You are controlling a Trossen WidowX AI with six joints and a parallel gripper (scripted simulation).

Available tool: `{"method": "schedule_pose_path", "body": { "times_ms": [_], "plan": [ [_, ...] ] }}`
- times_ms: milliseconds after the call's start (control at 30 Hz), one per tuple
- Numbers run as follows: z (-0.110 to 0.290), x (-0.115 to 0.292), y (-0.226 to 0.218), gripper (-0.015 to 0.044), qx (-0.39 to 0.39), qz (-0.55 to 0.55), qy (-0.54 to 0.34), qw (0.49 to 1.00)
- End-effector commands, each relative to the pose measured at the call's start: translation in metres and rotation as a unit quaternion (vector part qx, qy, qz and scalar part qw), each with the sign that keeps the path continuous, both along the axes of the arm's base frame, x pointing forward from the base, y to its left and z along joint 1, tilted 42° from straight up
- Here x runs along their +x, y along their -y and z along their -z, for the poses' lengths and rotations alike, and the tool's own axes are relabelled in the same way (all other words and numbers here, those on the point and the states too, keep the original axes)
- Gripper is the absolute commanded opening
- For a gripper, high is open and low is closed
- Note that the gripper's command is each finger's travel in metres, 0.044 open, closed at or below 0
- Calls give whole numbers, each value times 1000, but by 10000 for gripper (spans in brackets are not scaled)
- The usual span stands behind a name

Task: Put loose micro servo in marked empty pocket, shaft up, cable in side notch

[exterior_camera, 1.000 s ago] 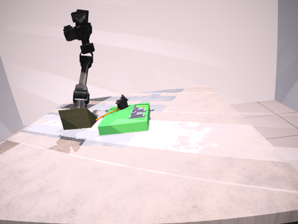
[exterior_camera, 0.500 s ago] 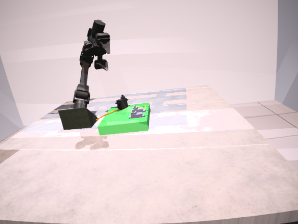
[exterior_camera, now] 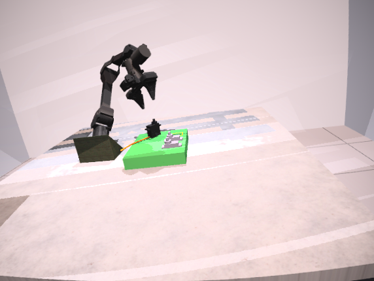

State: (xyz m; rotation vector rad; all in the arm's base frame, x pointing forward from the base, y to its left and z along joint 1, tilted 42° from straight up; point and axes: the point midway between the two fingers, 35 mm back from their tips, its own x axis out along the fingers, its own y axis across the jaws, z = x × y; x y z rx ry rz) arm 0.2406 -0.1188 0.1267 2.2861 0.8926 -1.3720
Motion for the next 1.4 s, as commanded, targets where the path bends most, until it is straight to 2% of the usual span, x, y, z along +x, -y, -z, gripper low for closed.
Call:
{"method": "schedule_pose_path", "body": {
  "times_ms": [0,400,1367],
  "plan": [
    [3,-3,-29,440,40,-41,-17,998],
    [-4,-24,-115,440,157,-151,-83,972],
    [29,-21,-148,440,159,-152,-83,972]
  ]
}}
